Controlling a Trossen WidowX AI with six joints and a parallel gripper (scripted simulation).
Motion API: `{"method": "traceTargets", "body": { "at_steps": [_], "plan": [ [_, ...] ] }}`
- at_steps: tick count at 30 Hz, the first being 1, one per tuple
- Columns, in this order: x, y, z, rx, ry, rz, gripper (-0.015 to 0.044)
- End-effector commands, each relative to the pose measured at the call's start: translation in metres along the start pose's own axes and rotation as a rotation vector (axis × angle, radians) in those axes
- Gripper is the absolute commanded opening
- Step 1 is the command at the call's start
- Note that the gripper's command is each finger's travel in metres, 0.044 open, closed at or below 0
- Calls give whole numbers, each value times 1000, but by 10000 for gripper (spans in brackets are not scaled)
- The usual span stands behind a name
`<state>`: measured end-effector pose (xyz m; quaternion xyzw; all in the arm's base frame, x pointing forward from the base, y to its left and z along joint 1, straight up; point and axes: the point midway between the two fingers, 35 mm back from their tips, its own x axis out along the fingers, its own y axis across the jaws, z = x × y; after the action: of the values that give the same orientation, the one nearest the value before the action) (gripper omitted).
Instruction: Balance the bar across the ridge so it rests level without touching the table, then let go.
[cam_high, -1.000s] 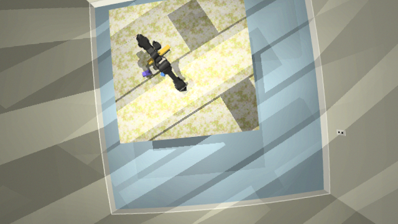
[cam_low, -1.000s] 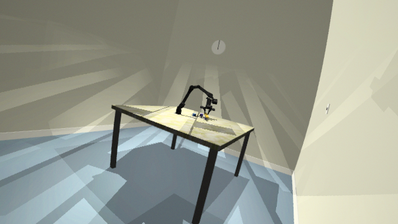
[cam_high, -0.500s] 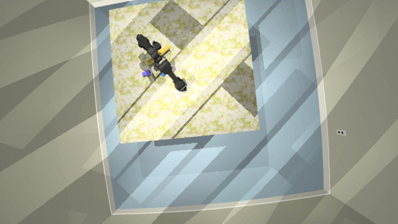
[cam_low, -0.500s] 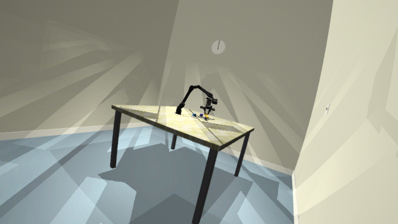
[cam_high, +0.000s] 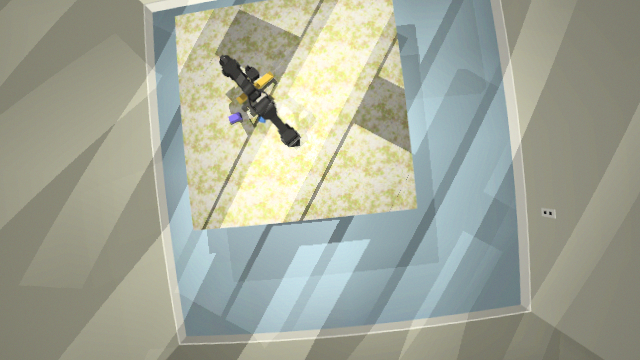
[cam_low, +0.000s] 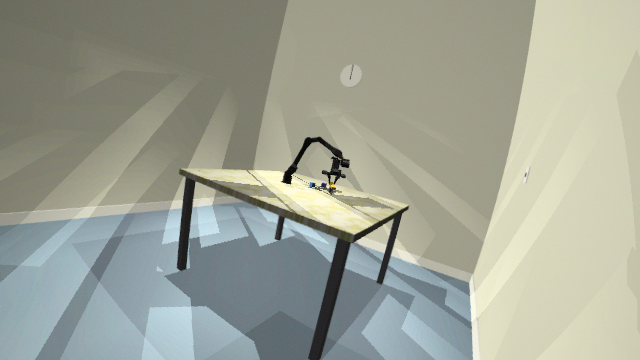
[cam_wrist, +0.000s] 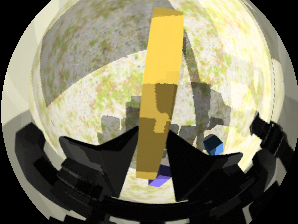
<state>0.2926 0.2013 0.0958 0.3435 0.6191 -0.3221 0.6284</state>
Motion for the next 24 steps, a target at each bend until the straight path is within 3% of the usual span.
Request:
{"method": "traceTargets", "body": {
  "at_steps": [1, 24],
  "plan": [
    [1, 0, 0, 2, -2, 1, 0],
    [3, 0, 0, 2, -2, 1, 0]
  ]
}}
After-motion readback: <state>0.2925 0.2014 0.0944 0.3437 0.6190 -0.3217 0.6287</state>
